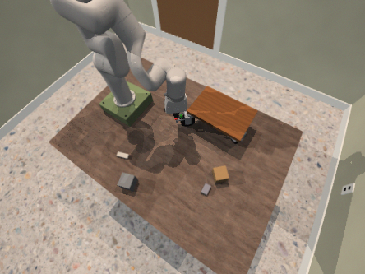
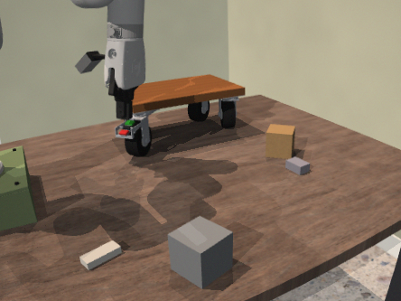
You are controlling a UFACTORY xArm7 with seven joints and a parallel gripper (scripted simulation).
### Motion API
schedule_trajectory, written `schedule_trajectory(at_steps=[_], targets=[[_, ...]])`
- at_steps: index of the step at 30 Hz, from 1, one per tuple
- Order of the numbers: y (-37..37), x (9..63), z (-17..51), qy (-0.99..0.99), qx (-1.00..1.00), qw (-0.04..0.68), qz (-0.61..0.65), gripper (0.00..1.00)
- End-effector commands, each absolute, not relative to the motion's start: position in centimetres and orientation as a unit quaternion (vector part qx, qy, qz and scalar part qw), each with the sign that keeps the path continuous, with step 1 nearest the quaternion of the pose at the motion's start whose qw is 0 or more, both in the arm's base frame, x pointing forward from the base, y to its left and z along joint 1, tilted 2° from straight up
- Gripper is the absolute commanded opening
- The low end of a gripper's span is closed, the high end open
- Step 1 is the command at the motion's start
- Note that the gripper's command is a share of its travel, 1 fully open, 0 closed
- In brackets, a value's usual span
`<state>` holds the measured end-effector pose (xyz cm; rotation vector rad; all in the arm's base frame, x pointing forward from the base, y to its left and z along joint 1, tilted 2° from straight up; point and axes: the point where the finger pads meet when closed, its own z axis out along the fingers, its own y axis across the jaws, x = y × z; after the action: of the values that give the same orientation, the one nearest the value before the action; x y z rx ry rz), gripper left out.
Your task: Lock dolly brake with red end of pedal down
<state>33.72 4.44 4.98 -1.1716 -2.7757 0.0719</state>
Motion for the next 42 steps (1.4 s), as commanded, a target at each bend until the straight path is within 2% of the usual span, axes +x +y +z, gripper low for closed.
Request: schedule_trajectory(at_steps=[1, 42], targets=[[4.52, 33.11, 9.33, -0.921, -0.389, 0.019, 0.006, 0.0], [4.52, 33.14, 10.1, -0.921, -0.389, 0.019, 0.006, 0.0]])
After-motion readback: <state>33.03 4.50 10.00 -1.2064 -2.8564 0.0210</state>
